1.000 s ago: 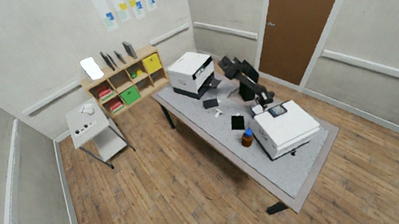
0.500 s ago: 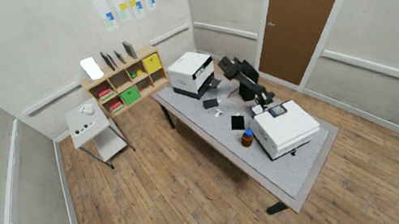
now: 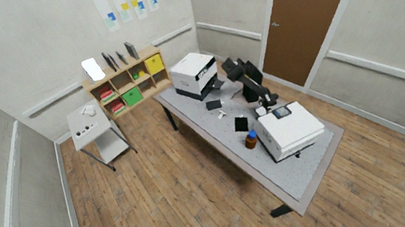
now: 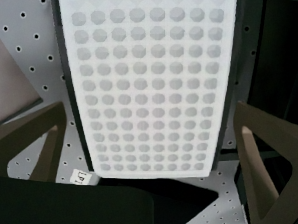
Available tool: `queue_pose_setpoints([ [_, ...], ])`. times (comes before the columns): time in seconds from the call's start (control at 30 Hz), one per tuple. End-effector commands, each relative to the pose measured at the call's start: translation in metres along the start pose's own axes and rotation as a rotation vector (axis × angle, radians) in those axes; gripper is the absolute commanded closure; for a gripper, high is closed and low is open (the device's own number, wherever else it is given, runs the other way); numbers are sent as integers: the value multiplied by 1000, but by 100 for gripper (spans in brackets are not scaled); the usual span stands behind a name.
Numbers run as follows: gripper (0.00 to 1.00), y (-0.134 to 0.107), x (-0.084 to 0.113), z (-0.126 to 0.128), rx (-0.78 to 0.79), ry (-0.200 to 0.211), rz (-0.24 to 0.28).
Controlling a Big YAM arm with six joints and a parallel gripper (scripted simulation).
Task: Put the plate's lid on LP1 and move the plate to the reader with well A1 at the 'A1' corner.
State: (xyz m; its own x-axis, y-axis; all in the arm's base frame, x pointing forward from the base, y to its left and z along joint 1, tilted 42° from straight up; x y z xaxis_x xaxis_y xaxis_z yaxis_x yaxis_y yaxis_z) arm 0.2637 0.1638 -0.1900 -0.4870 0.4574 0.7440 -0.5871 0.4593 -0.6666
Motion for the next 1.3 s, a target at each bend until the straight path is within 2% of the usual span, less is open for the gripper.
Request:
queue_pose_setpoints([
  [0.0,0,2,-2,-2,15,-4,3],
  [0.4,0,-3,-3,-8,-21,-17,4],
  [0.77,0,0,-10,-4,0,-5,3],
  [1.03,0,2,-11,8,18,10,2],
  [1.27,0,-3,-12,0,0,-3,3],
])
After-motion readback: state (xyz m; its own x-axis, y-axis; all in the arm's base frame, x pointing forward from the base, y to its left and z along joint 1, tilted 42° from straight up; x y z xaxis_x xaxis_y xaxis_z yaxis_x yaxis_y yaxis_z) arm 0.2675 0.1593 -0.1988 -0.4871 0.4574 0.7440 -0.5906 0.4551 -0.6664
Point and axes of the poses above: the point where the finger pads meet when closed, its own x axis back along the fingers, its own z axis across the jaws, y = z × x, the point moved 5 cm from there along x, back along the fingers, and after that the axes turned 3 degrees about -x, right-handed, at the moved point
